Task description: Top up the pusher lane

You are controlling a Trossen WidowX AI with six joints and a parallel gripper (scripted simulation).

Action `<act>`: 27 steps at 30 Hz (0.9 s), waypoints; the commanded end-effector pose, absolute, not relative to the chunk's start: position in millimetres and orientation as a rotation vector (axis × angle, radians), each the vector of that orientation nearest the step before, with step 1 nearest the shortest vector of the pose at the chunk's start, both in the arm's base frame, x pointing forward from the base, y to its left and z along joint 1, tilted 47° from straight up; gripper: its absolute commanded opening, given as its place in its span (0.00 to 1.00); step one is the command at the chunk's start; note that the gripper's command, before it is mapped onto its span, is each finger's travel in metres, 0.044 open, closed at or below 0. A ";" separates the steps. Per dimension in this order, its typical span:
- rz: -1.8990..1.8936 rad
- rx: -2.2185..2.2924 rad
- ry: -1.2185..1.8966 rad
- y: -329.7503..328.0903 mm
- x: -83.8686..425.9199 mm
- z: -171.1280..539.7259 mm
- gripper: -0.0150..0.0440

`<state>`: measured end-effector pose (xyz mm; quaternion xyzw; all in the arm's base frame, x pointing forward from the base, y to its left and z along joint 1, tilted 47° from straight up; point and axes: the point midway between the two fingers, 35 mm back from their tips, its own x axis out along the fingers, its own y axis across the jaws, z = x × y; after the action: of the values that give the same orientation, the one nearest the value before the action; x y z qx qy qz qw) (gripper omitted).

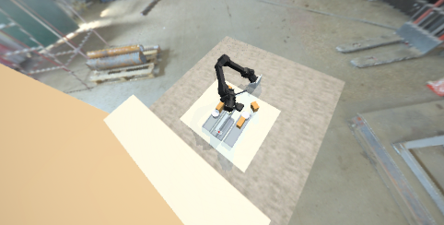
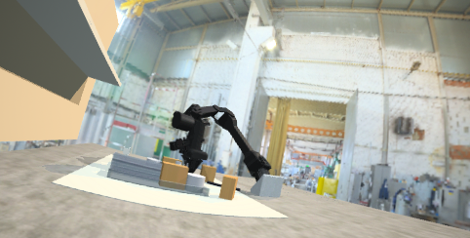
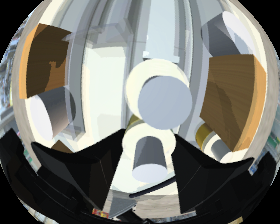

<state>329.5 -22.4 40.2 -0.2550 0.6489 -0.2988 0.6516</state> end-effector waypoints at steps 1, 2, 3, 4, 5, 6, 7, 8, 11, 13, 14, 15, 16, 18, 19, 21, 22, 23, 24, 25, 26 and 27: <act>-0.686 -0.582 1.460 -23.7 330.8 41.2 0.25; -0.686 -0.582 1.460 -23.6 330.6 41.1 0.25; -0.686 -0.582 1.460 -23.6 330.5 41.1 0.25; -0.686 -0.582 1.460 -23.6 330.3 41.1 0.25; -0.686 -0.582 1.460 -23.6 330.1 41.1 0.25; -0.686 -0.582 1.460 -23.6 330.0 41.1 0.25; -0.686 -0.582 1.460 -23.6 329.8 41.1 0.25; -0.686 -0.582 1.460 -23.6 329.6 41.1 0.25; -0.686 -0.582 1.460 -23.6 329.1 41.1 0.25; -0.686 -0.582 1.460 -23.5 328.8 41.0 0.25; -0.686 -0.582 1.460 -23.5 328.6 41.0 0.25; -0.686 -0.582 1.460 -23.5 328.5 41.0 0.25; -0.686 -0.582 1.460 -23.5 328.3 41.0 0.25; -0.686 -0.582 1.460 -23.5 328.0 41.0 0.25; -0.686 -0.582 1.460 -23.5 327.8 41.0 0.25; -0.686 -0.582 1.460 -23.5 327.5 41.0 0.25; -0.686 -0.582 1.460 -23.5 327.3 41.0 0.25; -0.686 -0.582 1.460 -23.4 327.1 41.0 0.25; -0.686 -0.582 1.460 -23.4 327.0 40.9 0.25; -0.686 -0.582 1.460 -23.4 326.8 40.9 0.25; -0.686 -0.582 1.460 -23.4 326.6 40.9 0.25; -0.686 -0.582 1.460 -23.4 326.5 40.9 0.25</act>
<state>325.1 -22.3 40.0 -0.2567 0.6493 -0.2978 0.6510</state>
